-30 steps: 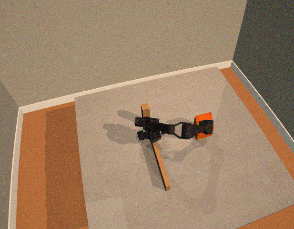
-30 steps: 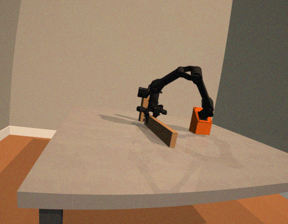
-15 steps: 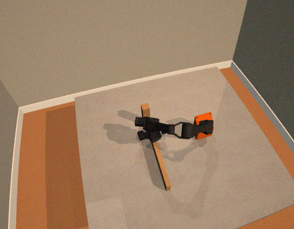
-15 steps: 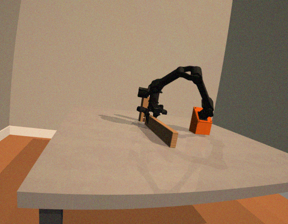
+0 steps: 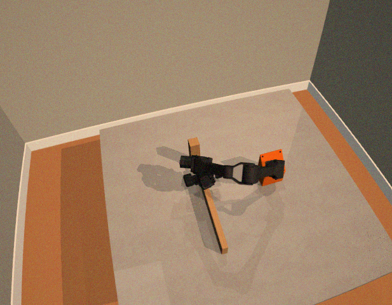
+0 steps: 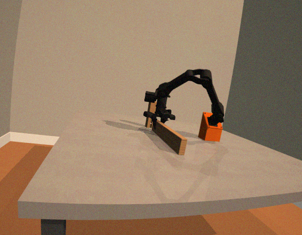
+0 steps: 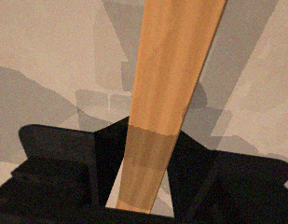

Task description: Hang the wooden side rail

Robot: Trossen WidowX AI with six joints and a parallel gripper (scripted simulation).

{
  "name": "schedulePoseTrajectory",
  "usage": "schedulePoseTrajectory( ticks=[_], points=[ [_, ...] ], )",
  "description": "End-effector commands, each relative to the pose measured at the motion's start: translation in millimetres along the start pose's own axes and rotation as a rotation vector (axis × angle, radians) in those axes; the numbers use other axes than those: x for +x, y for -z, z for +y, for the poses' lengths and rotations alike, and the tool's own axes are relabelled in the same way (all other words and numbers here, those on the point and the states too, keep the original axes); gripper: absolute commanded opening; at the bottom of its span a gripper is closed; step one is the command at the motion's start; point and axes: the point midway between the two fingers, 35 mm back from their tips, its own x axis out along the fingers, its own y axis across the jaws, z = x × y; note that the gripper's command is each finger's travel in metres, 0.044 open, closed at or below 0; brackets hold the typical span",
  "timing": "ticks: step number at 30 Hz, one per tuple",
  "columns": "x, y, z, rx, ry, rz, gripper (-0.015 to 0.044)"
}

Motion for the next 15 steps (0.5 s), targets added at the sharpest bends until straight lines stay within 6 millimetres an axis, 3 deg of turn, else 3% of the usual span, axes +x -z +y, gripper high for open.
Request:
schedulePoseTrajectory(
  ticks=[1,15],
  points=[
    [-4.0,0.8,-2.1,-0.017,0.008,0.006,0.0000],
    [-6.4,0.8,-2.1,-0.017,0.008,0.006,0.0000]
  ],
)
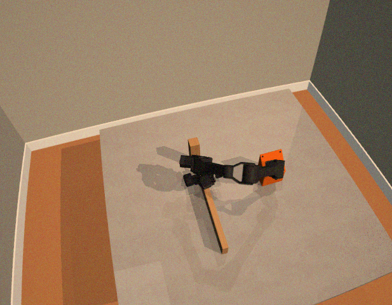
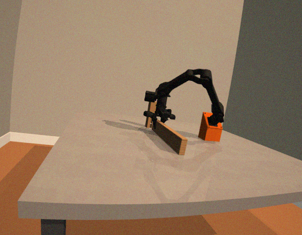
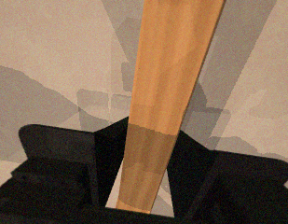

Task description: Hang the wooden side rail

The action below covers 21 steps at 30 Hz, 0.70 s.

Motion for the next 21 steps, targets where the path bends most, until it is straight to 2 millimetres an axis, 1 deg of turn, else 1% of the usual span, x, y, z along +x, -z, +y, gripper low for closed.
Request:
schedulePoseTrajectory(
  ticks=[1,21],
  points=[
    [-4.2,0.9,-2.1,-0.017,0.008,0.006,0.0000],
    [-7.5,0.9,-2.1,-0.017,0.008,0.006,0.0000]
  ],
)
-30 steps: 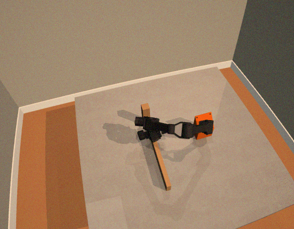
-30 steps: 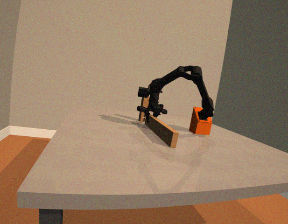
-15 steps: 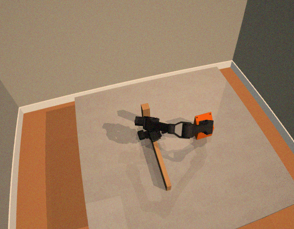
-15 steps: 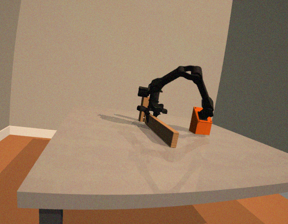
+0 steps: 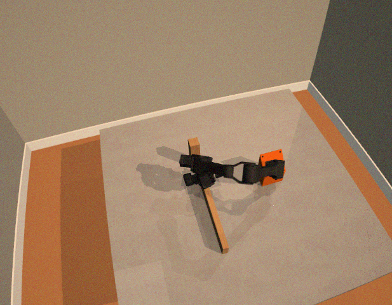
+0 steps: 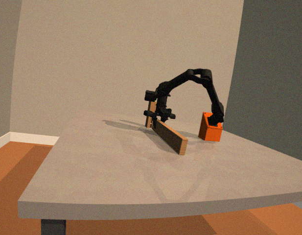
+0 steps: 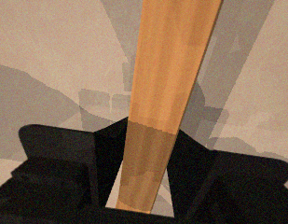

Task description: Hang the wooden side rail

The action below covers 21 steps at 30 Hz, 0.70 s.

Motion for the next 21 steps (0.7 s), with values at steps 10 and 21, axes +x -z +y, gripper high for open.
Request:
schedulePoseTrajectory(
  ticks=[10,21],
  points=[
    [-5.7,1.0,-2.1,-0.017,0.008,0.007,0.0000],
    [-7.6,1.0,-2.1,-0.017,0.008,0.007,0.0000]
  ],
)
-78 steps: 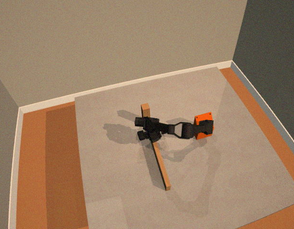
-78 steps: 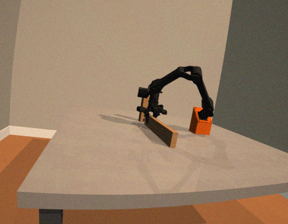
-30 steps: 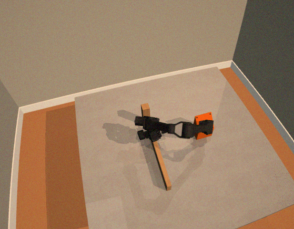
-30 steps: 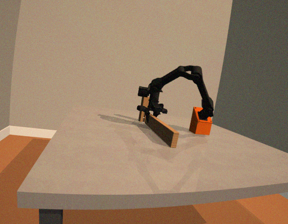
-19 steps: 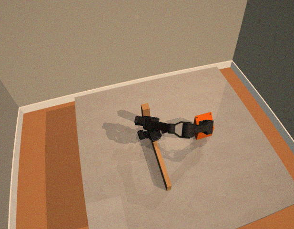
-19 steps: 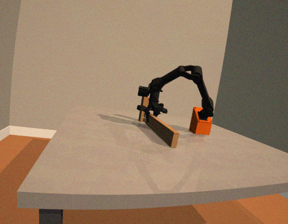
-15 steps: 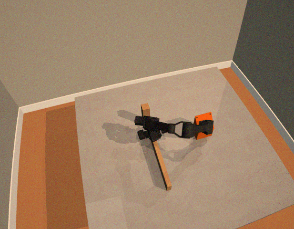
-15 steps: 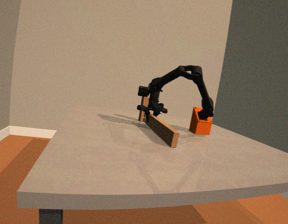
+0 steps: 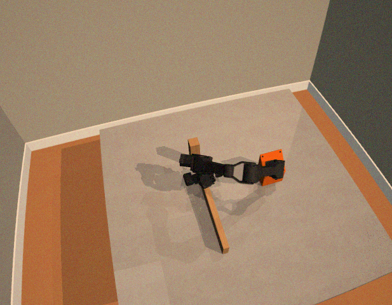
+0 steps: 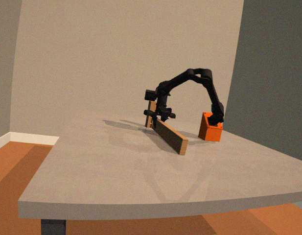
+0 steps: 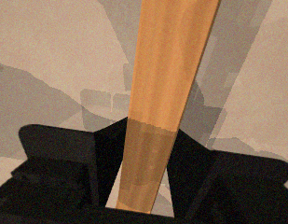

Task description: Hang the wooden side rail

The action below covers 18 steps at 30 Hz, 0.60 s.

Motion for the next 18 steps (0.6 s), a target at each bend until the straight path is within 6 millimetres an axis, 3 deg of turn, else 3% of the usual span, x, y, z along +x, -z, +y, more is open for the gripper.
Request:
schedulePoseTrajectory(
  ticks=[1,18],
  points=[
    [-4.3,1.1,-2.0,-0.016,0.008,0.007,0.0000],
    [-7.1,1.1,-2.0,-0.016,0.008,0.007,0.0000]
  ],
)
